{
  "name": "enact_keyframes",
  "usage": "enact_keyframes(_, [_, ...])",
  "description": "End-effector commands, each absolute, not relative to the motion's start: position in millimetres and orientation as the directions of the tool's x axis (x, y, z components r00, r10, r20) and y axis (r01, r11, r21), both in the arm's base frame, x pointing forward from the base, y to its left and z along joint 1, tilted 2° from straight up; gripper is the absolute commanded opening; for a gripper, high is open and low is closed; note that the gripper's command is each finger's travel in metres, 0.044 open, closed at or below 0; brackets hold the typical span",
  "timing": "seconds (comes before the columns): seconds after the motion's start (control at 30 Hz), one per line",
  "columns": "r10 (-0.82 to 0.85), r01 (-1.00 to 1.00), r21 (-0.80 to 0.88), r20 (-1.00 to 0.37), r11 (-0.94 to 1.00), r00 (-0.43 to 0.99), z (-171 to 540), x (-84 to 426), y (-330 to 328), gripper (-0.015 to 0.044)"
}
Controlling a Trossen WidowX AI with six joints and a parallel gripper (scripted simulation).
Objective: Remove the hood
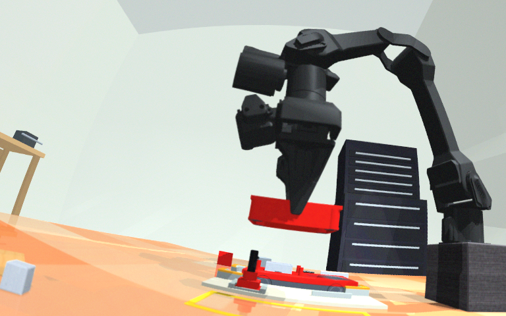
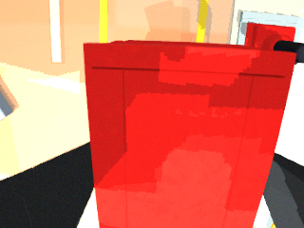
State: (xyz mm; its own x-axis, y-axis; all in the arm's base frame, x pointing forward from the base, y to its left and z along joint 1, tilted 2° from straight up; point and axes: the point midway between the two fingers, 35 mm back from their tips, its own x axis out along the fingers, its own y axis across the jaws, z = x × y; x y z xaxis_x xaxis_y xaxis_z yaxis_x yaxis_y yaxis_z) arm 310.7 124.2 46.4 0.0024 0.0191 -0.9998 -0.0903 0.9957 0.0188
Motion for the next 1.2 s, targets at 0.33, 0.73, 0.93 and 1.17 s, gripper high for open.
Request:
enact_keyframes(0.33, [0.026, -0.087, 0.026, -1.000, 0.996, 0.002, 46, 300, 147, 0.0000])
enact_keyframes(0.73, [0.026, -0.087, 0.026, -1.000, 0.996, 0.002, 34, 300, 148, 0.0000])
enact_keyframes(0.93, [0.026, -0.087, 0.026, -1.000, 0.996, 0.002, 29, 301, 148, 0.0000])
enact_keyframes(1.17, [0.026, -0.087, 0.026, -1.000, 0.996, 0.002, 22, 301, 149, 0.0000])
